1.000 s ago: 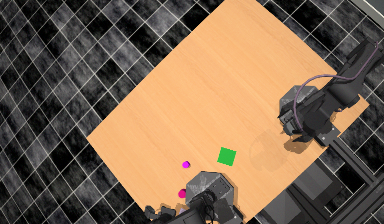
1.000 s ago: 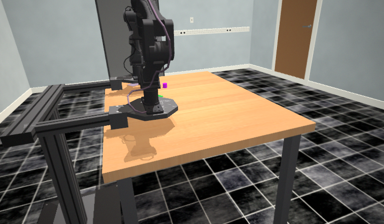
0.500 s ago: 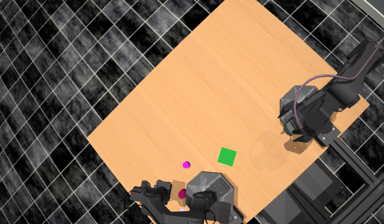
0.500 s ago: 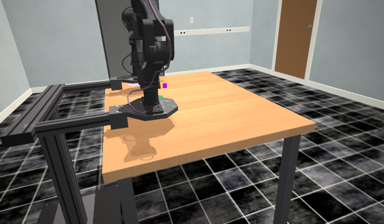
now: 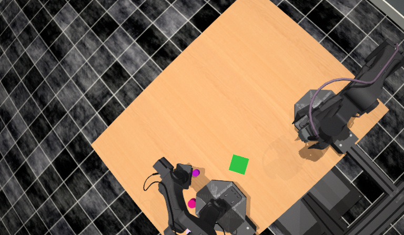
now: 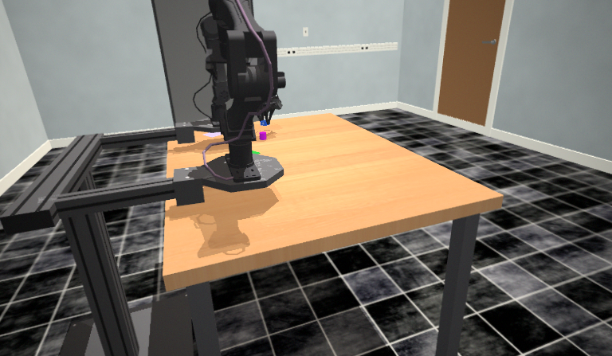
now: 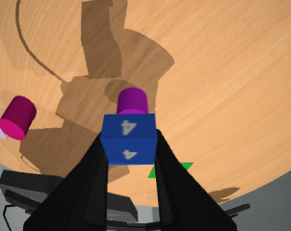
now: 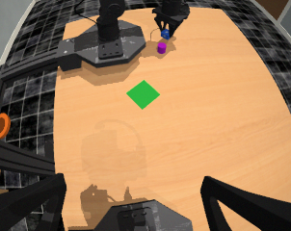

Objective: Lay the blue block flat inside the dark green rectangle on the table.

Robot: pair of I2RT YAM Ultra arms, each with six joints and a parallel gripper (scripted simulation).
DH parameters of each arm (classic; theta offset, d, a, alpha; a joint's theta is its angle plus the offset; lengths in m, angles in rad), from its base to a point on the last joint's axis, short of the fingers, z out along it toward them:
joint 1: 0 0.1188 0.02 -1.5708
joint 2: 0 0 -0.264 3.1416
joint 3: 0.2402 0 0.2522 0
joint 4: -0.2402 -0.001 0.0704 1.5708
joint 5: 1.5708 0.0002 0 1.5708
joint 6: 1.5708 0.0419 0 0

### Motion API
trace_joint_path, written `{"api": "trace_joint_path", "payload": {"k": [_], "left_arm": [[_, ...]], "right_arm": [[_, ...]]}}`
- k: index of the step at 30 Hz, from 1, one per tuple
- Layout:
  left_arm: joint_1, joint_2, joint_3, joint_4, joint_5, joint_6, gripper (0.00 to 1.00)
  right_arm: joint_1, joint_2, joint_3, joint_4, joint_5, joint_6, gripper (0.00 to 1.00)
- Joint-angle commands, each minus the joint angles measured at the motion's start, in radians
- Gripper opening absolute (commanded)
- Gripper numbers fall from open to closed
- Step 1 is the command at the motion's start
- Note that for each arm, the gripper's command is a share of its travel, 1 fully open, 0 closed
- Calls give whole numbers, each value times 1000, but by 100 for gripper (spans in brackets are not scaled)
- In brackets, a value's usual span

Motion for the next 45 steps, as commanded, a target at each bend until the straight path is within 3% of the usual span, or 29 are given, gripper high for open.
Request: {"api": "trace_joint_path", "payload": {"k": [1,12,14,27,45], "left_arm": [[-127,20,4,12,-6,-224,27],[-631,65,-4,16,-12,-699,27],[-631,65,-4,16,-12,-699,27],[-1260,111,-10,16,-39,-1081,27],[-1263,181,-47,124,-43,-1089,27]], "right_arm": [[0,-3,3,3,2,2,100],[0,-3,3,3,2,2,100],[0,-3,3,3,2,2,100],[0,-3,3,3,2,2,100],[0,-3,3,3,2,2,100]]}}
